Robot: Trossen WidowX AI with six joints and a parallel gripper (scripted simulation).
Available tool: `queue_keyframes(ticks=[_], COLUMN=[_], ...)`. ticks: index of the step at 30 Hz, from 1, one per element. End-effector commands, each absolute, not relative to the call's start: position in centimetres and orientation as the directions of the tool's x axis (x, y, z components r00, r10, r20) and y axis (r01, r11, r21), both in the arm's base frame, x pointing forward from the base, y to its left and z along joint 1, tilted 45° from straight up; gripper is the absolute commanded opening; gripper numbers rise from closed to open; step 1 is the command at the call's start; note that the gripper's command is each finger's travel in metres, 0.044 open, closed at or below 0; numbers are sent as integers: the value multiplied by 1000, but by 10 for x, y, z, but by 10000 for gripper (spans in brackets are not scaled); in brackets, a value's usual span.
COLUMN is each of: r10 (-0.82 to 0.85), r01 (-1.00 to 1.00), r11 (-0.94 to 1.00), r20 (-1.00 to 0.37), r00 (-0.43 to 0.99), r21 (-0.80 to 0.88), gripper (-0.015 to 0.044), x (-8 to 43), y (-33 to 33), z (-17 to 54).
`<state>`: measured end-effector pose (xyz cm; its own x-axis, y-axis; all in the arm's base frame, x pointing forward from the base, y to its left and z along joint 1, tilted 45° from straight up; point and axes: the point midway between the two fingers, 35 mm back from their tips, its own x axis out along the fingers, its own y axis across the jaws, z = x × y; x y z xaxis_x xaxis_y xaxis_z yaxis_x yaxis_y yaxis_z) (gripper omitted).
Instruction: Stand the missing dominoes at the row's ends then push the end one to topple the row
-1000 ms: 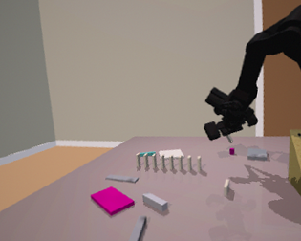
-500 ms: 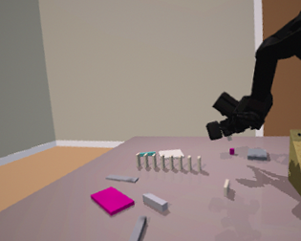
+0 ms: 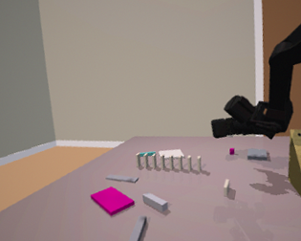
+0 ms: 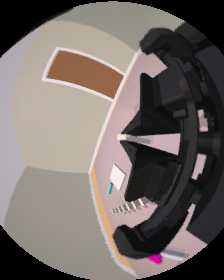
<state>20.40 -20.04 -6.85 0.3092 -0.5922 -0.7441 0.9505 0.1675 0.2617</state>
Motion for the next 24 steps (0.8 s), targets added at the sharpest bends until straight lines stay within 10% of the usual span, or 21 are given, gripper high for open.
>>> queue_keyframes(ticks=[1, 24], r10=[-634, -646], r01=[941, 936], r11=[153, 149], r20=[-701, -686], r00=[328, 336], r21=[302, 318], gripper=[20, 20], x=[199, 199], y=[-197, -193], z=[-58, -57])
